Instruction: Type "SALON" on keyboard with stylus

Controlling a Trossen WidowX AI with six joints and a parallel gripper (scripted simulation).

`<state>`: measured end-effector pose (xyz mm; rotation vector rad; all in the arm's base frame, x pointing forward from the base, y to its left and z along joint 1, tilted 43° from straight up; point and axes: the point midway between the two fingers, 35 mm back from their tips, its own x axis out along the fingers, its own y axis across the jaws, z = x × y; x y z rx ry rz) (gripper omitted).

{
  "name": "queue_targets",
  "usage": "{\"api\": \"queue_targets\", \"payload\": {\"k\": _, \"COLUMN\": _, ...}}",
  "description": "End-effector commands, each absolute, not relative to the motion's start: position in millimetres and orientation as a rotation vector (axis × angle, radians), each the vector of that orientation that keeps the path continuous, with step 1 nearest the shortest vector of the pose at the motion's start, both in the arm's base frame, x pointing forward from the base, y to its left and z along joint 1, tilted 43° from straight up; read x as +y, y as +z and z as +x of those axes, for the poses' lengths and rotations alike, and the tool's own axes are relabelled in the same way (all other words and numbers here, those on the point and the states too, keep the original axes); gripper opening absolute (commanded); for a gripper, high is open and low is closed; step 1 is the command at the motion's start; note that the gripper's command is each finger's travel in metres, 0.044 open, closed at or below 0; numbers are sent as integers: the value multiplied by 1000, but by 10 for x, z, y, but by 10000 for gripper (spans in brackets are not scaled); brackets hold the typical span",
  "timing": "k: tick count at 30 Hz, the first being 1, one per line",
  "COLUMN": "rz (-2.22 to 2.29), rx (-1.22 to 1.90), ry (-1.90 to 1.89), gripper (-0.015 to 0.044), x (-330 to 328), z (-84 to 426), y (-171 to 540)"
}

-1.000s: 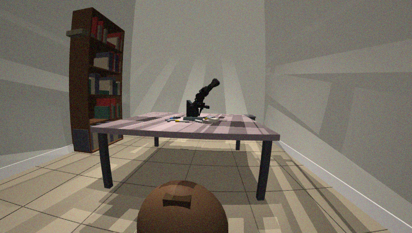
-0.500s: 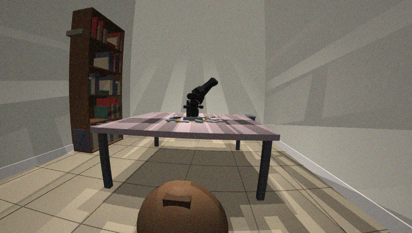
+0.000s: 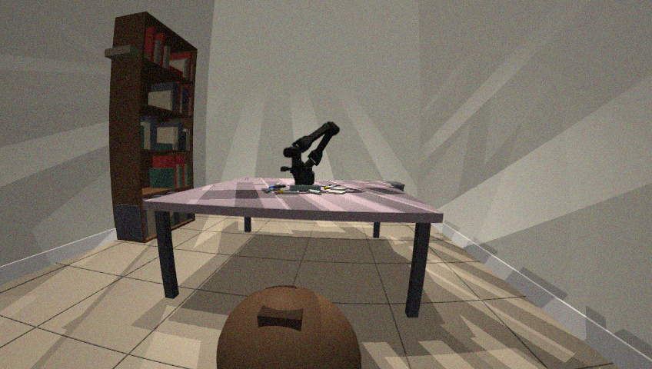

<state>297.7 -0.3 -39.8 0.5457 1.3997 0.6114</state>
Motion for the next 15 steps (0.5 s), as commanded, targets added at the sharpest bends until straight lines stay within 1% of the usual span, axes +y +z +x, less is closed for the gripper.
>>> {"api": "queue_targets", "payload": {"k": 1, "rz": 526, "rx": 1389, "ry": 621, "gripper": 0, "x": -42, "z": 3019, "y": -414}}
{"api": "queue_targets", "payload": {"k": 10, "rz": 526, "rx": 1389, "ry": 621, "gripper": 0, "x": -34, "z": 3007, "y": -408}}
{"api": "queue_targets", "payload": {"k": 15, "rz": 528, "rx": 1391, "ry": 621, "gripper": 0, "x": 127, "z": 2730, "y": -290}}
